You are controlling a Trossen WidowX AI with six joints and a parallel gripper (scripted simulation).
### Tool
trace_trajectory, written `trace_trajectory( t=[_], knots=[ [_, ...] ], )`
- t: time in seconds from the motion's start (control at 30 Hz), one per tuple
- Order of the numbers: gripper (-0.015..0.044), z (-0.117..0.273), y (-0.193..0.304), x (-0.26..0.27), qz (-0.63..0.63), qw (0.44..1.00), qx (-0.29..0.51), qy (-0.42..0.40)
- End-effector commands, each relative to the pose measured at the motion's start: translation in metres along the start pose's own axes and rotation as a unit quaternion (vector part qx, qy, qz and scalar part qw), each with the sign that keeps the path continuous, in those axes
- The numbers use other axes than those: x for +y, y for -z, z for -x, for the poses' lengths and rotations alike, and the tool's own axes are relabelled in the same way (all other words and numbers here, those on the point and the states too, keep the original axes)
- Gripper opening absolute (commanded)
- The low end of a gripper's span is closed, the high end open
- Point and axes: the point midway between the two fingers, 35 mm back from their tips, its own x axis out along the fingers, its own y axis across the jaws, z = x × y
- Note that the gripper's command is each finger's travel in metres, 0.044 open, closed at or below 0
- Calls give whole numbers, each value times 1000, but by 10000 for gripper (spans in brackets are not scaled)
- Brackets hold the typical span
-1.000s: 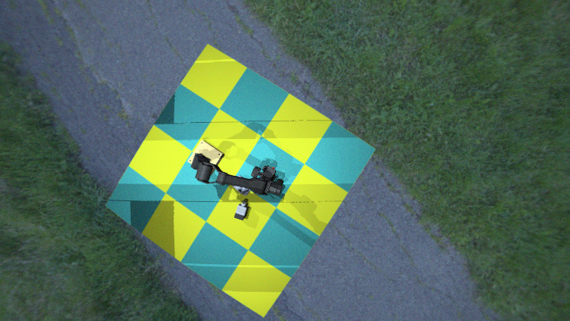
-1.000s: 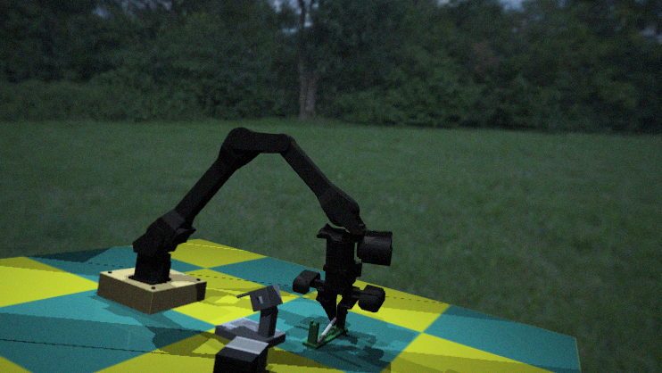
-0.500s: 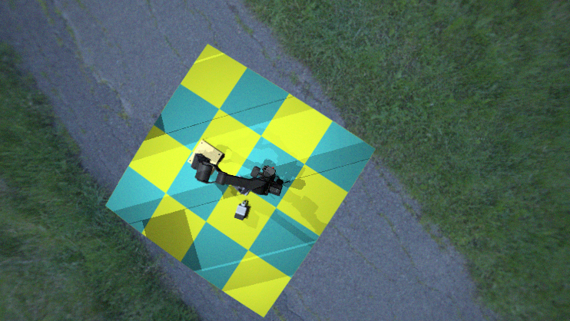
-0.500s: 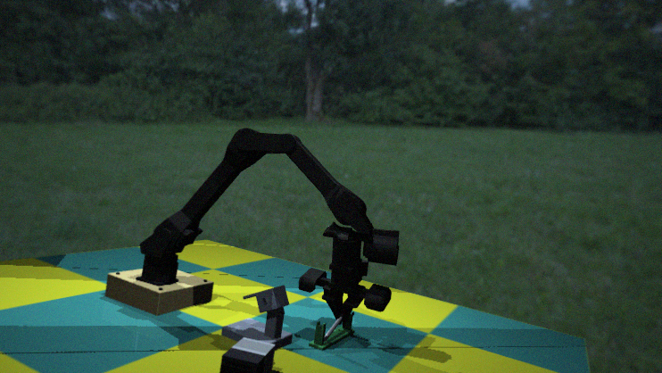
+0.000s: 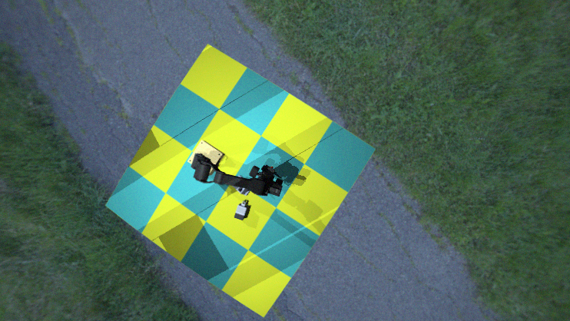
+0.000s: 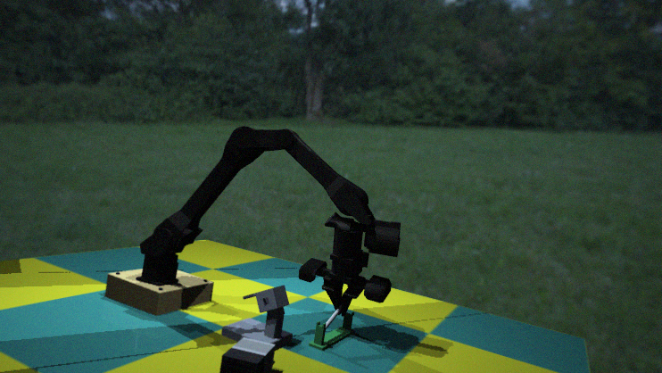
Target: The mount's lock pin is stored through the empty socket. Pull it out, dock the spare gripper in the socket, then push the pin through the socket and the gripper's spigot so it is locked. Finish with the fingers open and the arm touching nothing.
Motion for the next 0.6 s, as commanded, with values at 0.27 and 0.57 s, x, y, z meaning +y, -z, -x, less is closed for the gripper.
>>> trace_trajectory(
  t=[0.27,0.57],
  knots=[
    [0,1,0,0,-2,1000,0,1],
    [0,16,-2,-9,-39,999,-6,27]
  ],
)
